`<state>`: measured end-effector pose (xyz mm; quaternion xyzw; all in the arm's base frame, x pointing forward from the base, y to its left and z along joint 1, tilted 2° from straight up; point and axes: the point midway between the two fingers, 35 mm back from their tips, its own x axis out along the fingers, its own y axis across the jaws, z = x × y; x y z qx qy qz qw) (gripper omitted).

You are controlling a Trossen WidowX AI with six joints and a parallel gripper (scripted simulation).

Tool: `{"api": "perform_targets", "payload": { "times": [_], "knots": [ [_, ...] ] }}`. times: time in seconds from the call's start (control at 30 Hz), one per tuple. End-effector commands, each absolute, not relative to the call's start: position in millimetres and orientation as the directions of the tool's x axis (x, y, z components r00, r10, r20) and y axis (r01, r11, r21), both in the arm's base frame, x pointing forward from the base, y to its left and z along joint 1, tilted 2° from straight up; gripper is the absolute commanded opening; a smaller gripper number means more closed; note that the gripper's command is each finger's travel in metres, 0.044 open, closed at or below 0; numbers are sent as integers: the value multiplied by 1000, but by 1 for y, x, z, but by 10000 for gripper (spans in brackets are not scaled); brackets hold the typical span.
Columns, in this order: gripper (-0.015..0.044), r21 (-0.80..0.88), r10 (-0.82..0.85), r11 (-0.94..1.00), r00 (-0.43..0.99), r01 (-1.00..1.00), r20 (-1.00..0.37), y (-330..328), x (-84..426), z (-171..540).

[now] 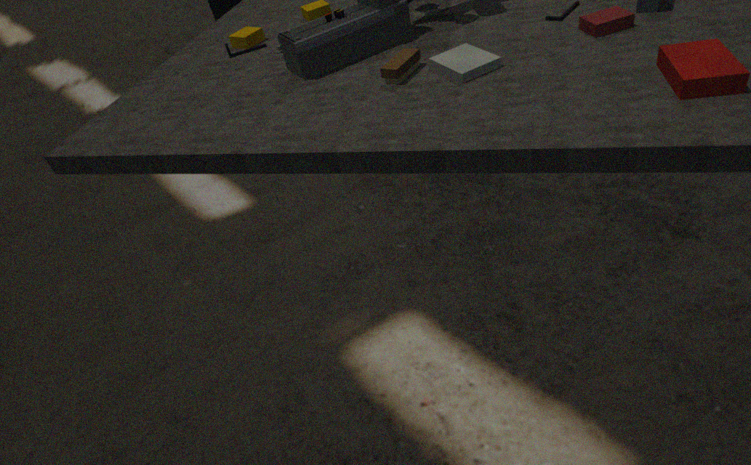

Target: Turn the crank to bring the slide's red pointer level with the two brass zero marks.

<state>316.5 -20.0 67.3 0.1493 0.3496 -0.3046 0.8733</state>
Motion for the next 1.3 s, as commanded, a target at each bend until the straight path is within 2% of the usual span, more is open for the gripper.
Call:
{"api": "perform_targets", "payload": {
  "times": [0.0, 1.27],
  "knots": [
    [0, 50, -428, 768, 569, 639, -702, -20, 316, 68],
    [0, 49, -429, 768, 569, 639, -701, -24, 312, 105]
  ]
}}
